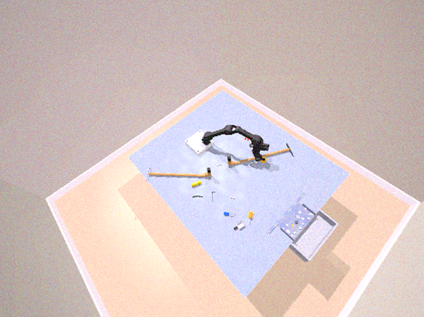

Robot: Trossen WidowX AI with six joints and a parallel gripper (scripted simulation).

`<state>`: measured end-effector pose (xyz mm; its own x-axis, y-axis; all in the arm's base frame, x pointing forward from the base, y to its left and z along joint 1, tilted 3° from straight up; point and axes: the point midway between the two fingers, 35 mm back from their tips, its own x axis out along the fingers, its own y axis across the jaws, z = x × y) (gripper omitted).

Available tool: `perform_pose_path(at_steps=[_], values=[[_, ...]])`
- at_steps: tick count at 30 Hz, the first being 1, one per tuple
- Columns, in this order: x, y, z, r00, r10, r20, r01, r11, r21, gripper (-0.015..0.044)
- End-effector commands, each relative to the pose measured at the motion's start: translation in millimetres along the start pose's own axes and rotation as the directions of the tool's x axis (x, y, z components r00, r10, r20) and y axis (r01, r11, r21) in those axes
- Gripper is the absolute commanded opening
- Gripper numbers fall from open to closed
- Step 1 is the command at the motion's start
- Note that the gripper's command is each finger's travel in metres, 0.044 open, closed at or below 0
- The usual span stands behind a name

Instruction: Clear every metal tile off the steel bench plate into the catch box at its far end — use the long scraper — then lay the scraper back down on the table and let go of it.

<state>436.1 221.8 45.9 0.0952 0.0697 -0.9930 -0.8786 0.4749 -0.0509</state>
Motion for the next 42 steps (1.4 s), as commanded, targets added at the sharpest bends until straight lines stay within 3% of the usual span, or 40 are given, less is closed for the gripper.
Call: perform_pose_path(at_steps=[1, 42], values=[[-2, -8, 2, 1.000, -0.013, 0.012, 0.013, 1.000, -0.003, 0.0000], [-1, -48, -1, 0.999, -0.040, 0.035, 0.040, 0.999, -0.003, 0.0000]])
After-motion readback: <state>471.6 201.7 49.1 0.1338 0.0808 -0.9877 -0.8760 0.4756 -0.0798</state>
